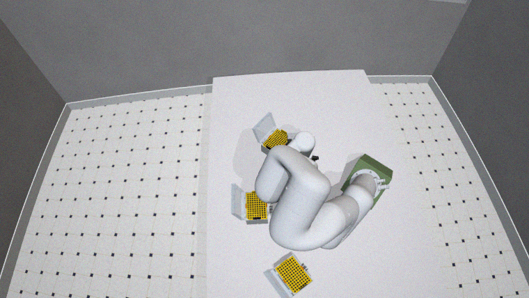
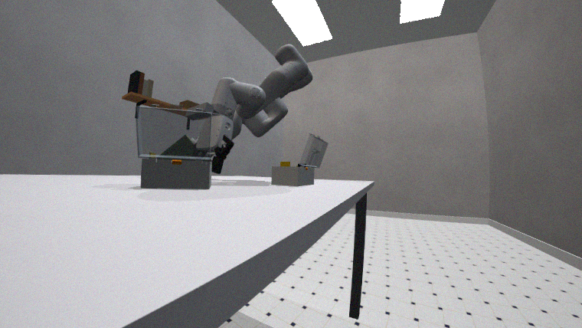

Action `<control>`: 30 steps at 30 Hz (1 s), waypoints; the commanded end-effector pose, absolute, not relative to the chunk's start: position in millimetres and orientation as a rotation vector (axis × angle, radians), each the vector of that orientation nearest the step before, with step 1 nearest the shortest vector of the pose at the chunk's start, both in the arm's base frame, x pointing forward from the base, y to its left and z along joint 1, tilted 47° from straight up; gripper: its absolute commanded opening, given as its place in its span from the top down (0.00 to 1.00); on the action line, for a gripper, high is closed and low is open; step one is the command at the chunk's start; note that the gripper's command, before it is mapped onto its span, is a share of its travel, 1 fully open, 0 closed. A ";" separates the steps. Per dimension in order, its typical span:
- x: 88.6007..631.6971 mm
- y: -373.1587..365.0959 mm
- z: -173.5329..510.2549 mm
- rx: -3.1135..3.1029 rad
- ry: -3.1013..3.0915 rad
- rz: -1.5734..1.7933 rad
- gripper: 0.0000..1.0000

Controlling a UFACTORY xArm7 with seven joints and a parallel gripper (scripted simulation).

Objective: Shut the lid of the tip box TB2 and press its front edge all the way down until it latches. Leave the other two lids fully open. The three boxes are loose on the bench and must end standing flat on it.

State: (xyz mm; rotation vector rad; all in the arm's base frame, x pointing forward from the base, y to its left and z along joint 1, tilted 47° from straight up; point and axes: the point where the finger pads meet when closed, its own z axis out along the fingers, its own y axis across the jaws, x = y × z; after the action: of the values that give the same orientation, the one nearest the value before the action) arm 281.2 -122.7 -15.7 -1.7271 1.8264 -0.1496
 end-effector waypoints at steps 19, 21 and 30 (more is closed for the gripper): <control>281.2 -124.0 -15.4 -1.726 1.829 -0.153 0.00; 281.2 -124.0 -15.4 -1.726 1.829 -0.153 0.00; 269.5 -137.8 1.7 -1.726 1.828 -0.153 0.00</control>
State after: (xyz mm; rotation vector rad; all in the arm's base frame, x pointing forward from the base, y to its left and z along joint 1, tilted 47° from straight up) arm 276.2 -128.4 -9.1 -1.7270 1.8266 -0.1514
